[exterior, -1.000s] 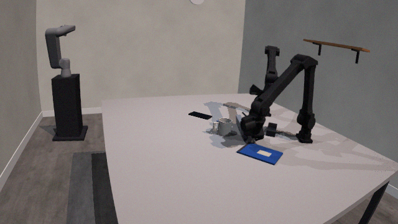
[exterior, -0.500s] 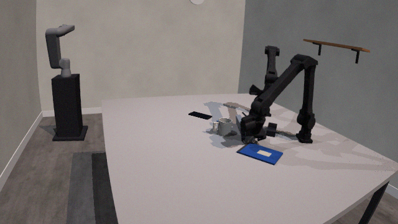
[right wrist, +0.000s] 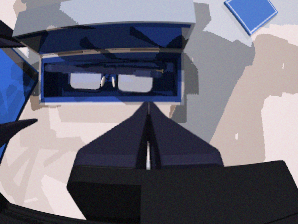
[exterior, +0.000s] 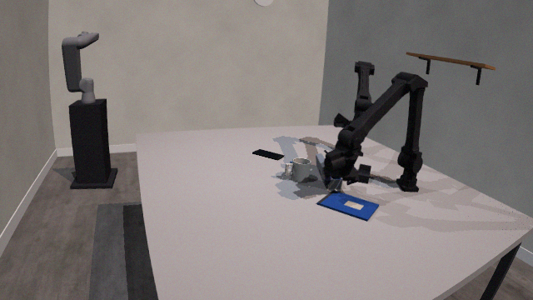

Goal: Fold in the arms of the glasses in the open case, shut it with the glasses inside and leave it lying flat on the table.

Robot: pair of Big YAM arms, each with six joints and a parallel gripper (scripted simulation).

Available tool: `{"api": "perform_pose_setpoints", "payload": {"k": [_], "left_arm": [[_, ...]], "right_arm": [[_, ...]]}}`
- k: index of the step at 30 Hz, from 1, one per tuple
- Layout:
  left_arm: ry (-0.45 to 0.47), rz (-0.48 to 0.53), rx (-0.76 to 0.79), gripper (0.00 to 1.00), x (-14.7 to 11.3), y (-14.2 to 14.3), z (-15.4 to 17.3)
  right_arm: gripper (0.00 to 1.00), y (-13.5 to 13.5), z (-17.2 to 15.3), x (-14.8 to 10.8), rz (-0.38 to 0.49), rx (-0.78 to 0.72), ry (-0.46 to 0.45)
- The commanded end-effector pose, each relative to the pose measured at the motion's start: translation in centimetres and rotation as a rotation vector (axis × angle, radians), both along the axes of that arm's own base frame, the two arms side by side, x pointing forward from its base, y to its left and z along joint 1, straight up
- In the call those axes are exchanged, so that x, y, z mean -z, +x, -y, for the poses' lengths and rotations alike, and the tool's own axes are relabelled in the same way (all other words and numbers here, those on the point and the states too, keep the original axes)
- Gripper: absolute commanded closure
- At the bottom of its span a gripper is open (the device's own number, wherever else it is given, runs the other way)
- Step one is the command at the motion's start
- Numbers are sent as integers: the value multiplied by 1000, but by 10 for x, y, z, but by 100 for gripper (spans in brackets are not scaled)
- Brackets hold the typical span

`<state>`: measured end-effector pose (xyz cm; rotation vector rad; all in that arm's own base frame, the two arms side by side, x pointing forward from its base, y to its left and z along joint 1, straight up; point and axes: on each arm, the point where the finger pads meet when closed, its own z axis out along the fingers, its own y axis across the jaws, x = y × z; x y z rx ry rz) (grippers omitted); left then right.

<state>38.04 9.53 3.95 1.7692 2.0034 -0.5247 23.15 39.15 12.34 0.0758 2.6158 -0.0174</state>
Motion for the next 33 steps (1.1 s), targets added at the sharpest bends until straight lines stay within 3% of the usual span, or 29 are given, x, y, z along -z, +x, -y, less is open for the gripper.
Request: {"api": "perform_pose_setpoints", "payload": {"k": [1,6,8,12,15,17,20,23,25,33], "left_arm": [[33,69,13,0,-32,20,-18],[22,51,13,0,-32,18,-23],[35,68,13,0,-46,18,-27],[14,36,13,0,-34,16,-28],[29,56,13,0,-53,16,-34],[25,54,13,0,-51,15,-33],[64,81,-27,0,-64,31,-30],[82,60,-84,0,-60,33,-25],[84,11,-127,0,-44,23,-18],[145,50,-218,0,-57,37,-15]], "right_arm": [[100,1,-3,11,-7,-5,-17],[100,1,-3,11,-7,-5,-17],[100,1,-3,11,-7,-5,-17],[100,1,-3,11,-7,-5,-17],[100,1,-3,11,-7,-5,-17],[100,1,-3,11,-7,-5,-17],[100,1,-3,11,-7,-5,-17],[100,1,-3,11,-7,-5,-17],[100,1,-3,11,-7,-5,-17],[100,1,-3,11,-7,-5,-17]]}}
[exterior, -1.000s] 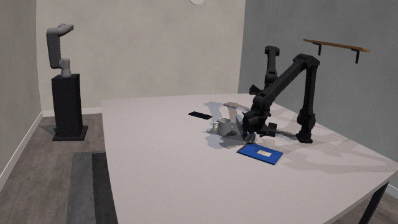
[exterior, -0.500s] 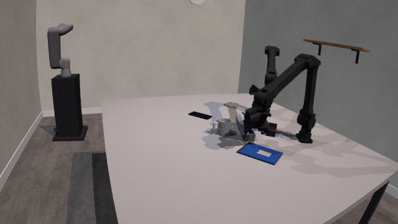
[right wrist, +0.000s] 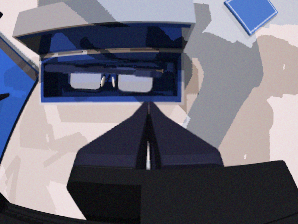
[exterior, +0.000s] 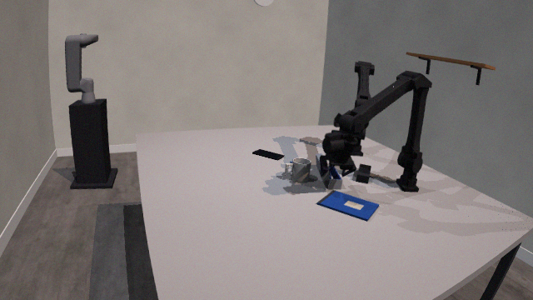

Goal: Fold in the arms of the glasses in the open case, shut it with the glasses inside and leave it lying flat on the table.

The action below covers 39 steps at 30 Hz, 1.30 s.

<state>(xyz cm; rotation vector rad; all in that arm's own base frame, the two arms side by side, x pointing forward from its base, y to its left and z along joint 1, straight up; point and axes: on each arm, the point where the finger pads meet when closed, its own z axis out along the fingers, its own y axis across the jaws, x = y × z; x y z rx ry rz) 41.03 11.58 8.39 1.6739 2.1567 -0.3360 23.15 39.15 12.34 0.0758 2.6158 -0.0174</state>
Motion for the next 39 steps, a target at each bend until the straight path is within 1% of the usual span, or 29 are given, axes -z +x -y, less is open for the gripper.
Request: {"api": "perform_pose_setpoints", "payload": {"k": [1,5,8,12,13,14,16,21,23,24,25,28,29,30,32,34,39], "left_arm": [[35,25,-91,0,-15,10,6],[69,57,-155,0,-24,22,8],[81,59,-188,0,-20,27,9],[91,73,-204,0,-23,32,6],[100,101,-208,0,-35,34,5],[104,113,-204,0,-38,37,8],[119,168,-217,0,-60,55,6],[127,192,-258,0,-67,65,7],[130,206,-281,0,-72,74,6],[132,223,-293,0,-79,76,6],[141,273,-309,0,-101,88,4],[140,279,-323,0,-104,89,5],[131,243,-337,0,-86,83,9],[136,278,-354,0,-101,97,5],[129,300,-397,0,-109,93,11],[121,282,-441,0,-98,87,16],[104,323,-529,0,-108,91,26]], "right_arm": [[100,1,-3,11,-7,-5,-17],[100,1,-3,11,-7,-5,-17],[100,1,-3,11,-7,-5,-17],[100,1,-3,11,-7,-5,-17],[100,1,-3,11,-7,-5,-17],[100,1,-3,11,-7,-5,-17],[100,1,-3,11,-7,-5,-17],[100,1,-3,11,-7,-5,-17],[100,1,-3,11,-7,-5,-17],[100,1,-3,11,-7,-5,-17],[100,1,-3,11,-7,-5,-17],[100,1,-3,11,-7,-5,-17],[100,1,-3,11,-7,-5,-17],[100,1,-3,11,-7,-5,-17],[100,1,-3,11,-7,-5,-17],[100,1,-3,11,-7,-5,-17],[100,1,-3,11,-7,-5,-17]]}}
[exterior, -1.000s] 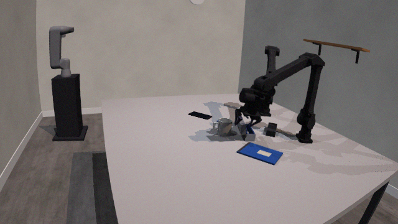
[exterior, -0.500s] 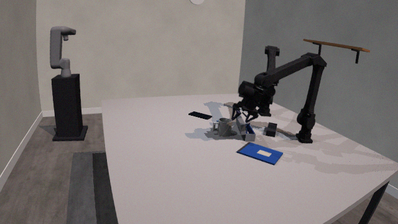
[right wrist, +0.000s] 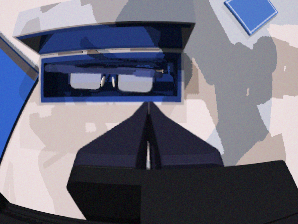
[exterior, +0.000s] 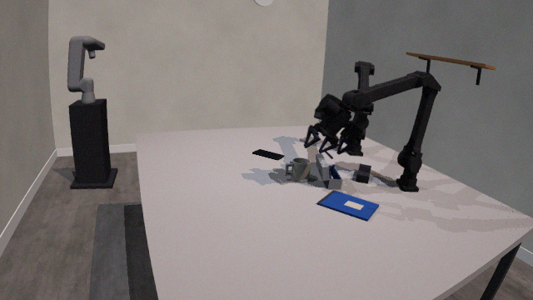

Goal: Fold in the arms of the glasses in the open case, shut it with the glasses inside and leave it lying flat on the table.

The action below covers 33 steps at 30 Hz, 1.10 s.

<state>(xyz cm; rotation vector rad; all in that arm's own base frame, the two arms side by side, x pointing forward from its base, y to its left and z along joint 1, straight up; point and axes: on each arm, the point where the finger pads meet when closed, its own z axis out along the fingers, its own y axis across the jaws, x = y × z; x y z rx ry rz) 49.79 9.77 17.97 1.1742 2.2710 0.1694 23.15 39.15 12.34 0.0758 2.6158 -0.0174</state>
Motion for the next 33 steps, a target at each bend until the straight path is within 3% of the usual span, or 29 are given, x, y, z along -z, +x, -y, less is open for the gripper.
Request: {"api": "perform_pose_setpoints", "payload": {"k": [1,4,8,11,21,24,25,29,33], "left_arm": [[-37,58,-101,0,-17,6,9],[-52,107,-148,0,-32,13,13],[-67,116,-180,0,-30,18,15],[-87,199,-220,0,-62,25,21],[-200,374,-359,0,-118,39,41],[-214,393,-372,0,-126,46,41],[-226,378,-387,0,-114,45,42],[-297,503,-423,0,-169,44,53],[-370,568,-466,0,-191,42,62]], "right_arm": [[100,1,-3,11,-7,-5,-17],[100,1,-3,11,-7,-5,-17],[100,1,-3,11,-7,-5,-17],[100,1,-3,11,-7,-5,-17],[100,1,-3,11,-7,-5,-17],[100,1,-3,11,-7,-5,-17],[100,1,-3,11,-7,-5,-17],[100,1,-3,11,-7,-5,-17],[100,1,-3,11,-7,-5,-17]]}}
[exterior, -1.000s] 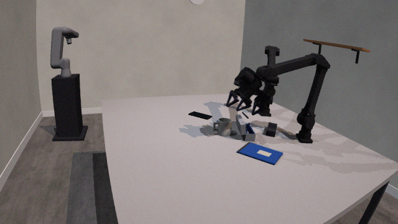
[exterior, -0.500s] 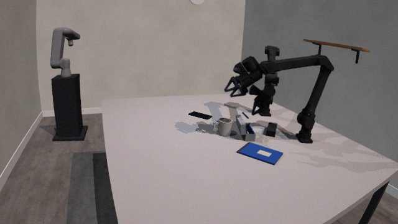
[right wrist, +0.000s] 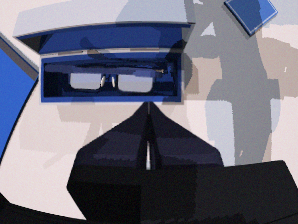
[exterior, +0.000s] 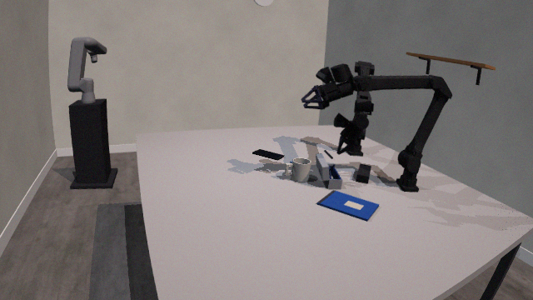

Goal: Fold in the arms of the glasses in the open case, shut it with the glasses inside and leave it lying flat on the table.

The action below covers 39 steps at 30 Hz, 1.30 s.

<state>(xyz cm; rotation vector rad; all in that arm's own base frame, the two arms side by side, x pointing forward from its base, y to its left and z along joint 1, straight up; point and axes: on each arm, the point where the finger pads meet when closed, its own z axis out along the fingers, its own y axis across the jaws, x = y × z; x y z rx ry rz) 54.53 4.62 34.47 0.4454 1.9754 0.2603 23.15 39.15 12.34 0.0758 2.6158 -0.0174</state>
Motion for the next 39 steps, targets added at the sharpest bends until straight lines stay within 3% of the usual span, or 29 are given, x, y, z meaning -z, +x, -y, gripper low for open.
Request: {"api": "perform_pose_setpoints", "payload": {"k": [1,8,9,10,12,19,24,27,28,29,32,34,35,37,38,39], "left_arm": [[-105,97,-51,0,-29,-6,13],[-201,195,-84,0,-63,-2,23],[-219,178,-94,0,-49,0,24],[-239,199,-99,0,-56,-1,26],[-284,294,-96,0,-100,-13,32],[-445,419,-118,0,-138,-28,47],[-472,416,-130,0,-129,-22,49],[-430,380,-144,0,-117,-17,40],[-403,391,-129,0,-124,-20,42],[-406,475,-94,0,-172,-22,50],[-410,534,-84,0,-206,-33,48],[-408,510,-90,0,-193,-23,48],[-441,530,-99,0,-203,-23,42],[-438,452,-100,0,-166,-21,50],[-412,507,-100,0,-196,-22,43],[-414,504,-102,0,-194,-22,43]], "right_arm": [[100,1,-3,11,-7,-5,-17],[100,1,-3,11,-7,-5,-17],[100,1,-3,11,-7,-5,-17],[100,1,-3,11,-7,-5,-17],[100,1,-3,11,-7,-5,-17],[100,1,-3,11,-7,-5,-17],[100,1,-3,11,-7,-5,-17],[100,1,-3,11,-7,-5,-17],[100,1,-3,11,-7,-5,-17],[100,1,-3,11,-7,-5,-17],[100,1,-3,11,-7,-5,-17],[100,1,-3,11,-7,-5,-17],[100,1,-3,11,-7,-5,-17],[100,1,-3,11,-7,-5,-17],[4,1,-3,11,-7,-5,-17],[4,1,-3,11,-7,-5,-17]]}}
